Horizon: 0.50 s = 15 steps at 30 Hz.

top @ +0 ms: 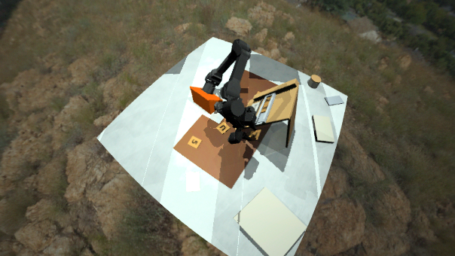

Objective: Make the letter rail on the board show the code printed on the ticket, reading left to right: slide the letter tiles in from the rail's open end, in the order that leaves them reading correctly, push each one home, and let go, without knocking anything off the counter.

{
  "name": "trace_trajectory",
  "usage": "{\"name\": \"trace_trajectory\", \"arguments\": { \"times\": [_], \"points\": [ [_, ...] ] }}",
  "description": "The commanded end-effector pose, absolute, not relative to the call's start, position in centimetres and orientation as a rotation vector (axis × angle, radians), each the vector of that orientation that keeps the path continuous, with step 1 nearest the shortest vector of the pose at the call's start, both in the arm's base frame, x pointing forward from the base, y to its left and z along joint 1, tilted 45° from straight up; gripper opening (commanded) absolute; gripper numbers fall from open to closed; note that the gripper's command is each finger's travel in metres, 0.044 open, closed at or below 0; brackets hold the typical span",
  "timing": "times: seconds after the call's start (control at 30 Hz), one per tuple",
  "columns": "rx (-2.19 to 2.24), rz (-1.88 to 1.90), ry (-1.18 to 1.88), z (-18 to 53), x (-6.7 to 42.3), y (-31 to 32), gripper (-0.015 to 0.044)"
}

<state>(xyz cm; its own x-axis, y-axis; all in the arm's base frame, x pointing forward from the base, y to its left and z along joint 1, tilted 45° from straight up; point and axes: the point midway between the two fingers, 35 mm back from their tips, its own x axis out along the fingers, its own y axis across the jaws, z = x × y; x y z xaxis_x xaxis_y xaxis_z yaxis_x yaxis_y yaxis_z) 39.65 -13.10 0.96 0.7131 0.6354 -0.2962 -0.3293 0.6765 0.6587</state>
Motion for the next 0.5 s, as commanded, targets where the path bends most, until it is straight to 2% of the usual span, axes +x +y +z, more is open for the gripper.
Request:
{"name": "trace_trajectory", "arguments": {
  "times": [0.0,0.47],
  "points": [
    [0.621,0.572,0.552,0.94,39.41,-12.67,0.0],
    [0.621,0.572,0.552,1.41,39.18,-12.21,0.0]
  ]
}}
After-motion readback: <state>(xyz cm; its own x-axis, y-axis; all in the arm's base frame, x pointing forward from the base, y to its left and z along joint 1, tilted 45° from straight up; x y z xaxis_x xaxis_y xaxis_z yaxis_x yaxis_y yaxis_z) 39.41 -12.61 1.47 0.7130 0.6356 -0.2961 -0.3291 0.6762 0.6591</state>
